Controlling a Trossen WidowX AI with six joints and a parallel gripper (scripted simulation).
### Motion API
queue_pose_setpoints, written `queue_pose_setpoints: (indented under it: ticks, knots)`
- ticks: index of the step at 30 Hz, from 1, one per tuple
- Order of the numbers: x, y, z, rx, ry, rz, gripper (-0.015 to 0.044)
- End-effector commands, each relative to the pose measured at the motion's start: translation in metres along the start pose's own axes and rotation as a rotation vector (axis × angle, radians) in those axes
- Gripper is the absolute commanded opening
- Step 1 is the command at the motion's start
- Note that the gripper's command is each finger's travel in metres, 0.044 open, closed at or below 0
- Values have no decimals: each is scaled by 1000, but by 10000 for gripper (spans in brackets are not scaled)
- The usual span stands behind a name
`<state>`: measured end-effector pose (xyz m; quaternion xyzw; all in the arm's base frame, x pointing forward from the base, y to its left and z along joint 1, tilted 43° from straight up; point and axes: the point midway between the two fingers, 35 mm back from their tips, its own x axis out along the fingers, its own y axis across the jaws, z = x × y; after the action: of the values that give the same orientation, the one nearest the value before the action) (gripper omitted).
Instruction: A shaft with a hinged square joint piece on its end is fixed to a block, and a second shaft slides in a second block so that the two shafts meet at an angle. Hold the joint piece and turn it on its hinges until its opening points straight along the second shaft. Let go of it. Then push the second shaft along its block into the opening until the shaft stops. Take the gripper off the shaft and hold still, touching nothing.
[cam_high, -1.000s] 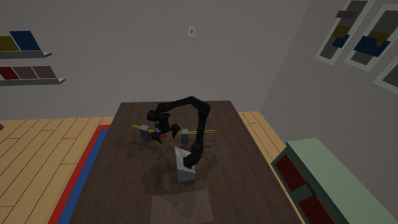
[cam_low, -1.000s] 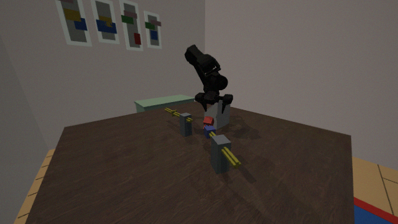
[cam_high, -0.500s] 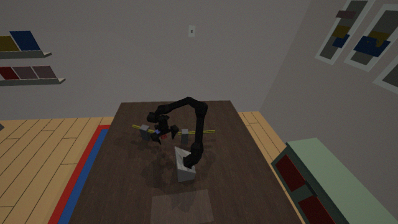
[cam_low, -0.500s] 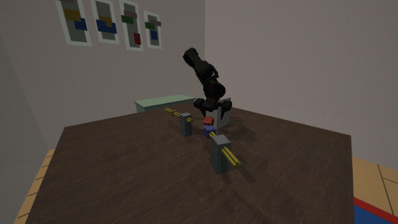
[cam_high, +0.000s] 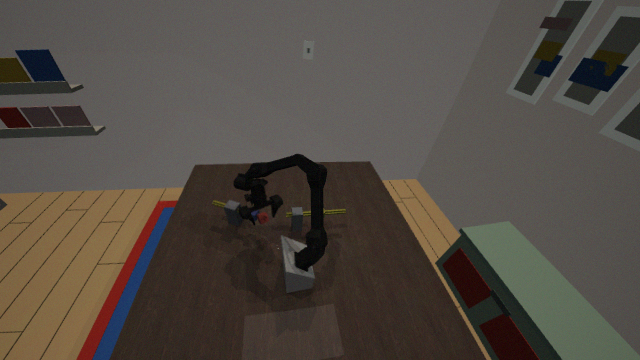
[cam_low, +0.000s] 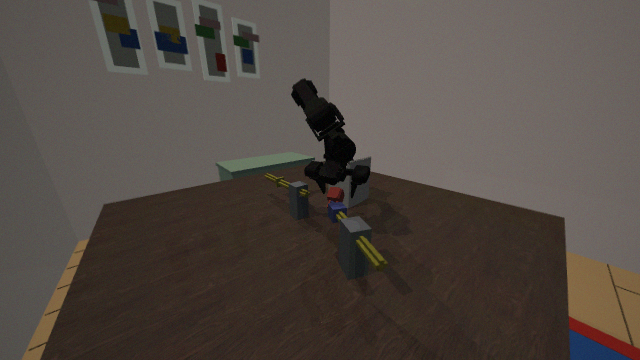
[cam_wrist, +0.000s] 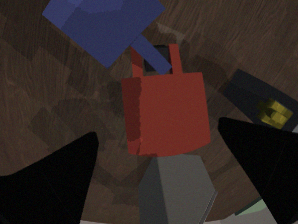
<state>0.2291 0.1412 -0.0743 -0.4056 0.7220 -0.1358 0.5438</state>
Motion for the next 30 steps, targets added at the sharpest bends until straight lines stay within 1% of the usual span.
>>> queue_pose_setpoints:
  ticks: [1, 22, 30]
  knots:
    - [-1, -1, 4, -4, -1, -4, 440]
    - [29, -1, 5, -4, 0, -6, 440]
    - [29, -1, 5, -4, 0, -6, 230]
